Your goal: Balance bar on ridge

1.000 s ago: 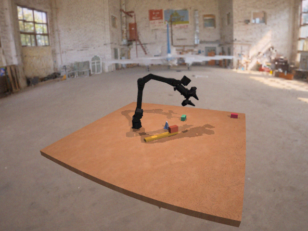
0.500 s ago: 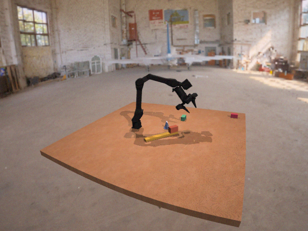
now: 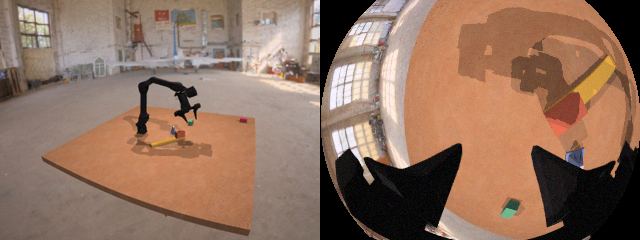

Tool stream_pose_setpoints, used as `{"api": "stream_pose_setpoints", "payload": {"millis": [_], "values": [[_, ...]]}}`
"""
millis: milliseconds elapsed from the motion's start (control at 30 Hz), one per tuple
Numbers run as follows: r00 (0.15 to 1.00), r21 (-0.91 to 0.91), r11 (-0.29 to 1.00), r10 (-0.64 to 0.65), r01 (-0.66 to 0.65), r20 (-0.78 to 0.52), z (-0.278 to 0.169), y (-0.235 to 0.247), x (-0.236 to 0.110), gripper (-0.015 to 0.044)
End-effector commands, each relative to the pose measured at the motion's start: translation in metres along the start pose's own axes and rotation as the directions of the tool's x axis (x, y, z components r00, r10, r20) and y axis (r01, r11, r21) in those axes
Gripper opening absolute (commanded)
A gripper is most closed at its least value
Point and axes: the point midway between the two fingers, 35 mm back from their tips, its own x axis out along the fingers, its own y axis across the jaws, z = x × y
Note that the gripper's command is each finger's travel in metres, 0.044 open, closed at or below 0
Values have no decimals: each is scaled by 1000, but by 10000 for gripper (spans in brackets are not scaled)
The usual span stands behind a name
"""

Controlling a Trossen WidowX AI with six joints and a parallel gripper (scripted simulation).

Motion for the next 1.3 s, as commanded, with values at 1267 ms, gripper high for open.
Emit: {"api": "stream_pose_setpoints", "payload": {"millis": [1267], "values": [[920,746,590,-383,310,-79,94,-141,3,315]]}}
